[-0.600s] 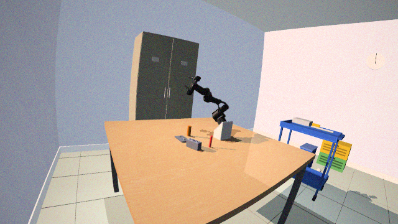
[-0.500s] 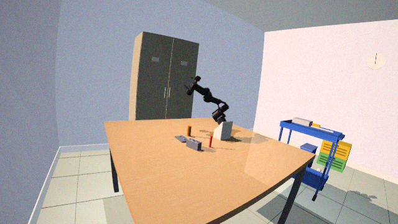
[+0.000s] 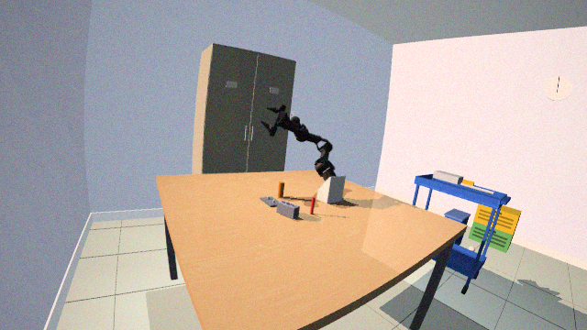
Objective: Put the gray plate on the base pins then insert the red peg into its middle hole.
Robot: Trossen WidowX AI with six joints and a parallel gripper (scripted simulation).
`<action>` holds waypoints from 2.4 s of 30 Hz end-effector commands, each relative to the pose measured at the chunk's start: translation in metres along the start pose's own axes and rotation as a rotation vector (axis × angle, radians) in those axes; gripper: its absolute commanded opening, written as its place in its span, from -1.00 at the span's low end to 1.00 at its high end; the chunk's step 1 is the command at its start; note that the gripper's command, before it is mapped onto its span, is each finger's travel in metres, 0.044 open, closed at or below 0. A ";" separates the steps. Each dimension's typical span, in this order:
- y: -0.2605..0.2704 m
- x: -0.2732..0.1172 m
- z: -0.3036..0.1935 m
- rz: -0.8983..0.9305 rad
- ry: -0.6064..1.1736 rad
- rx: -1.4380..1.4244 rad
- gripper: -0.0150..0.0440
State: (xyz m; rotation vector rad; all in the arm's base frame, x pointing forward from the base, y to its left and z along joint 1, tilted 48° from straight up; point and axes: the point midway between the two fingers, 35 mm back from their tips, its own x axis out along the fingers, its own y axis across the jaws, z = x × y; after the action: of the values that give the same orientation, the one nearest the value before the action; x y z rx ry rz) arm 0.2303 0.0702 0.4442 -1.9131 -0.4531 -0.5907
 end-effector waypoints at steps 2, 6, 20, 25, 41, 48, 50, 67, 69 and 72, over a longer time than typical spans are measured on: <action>0.051 0.028 0.065 0.278 -0.144 0.374 1.00; 0.074 0.030 0.095 0.414 -0.173 0.508 1.00; 0.165 0.000 0.194 0.992 -0.028 0.998 1.00; 0.198 -0.017 0.222 1.191 0.197 1.155 1.00; 0.272 -0.079 0.270 1.376 1.045 1.363 1.00; 0.298 -0.111 0.279 1.233 1.465 1.354 1.00; 0.305 -0.121 0.280 1.161 1.578 1.341 1.00; 0.333 -0.180 0.274 0.403 2.049 1.255 1.00; 0.333 -0.180 0.274 0.403 2.049 1.255 1.00; 0.333 -0.180 0.274 0.403 2.049 1.255 1.00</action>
State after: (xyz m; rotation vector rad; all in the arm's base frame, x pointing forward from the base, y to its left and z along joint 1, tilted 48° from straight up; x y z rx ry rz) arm 0.3395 0.1857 0.0238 0.2365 0.9402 -0.9320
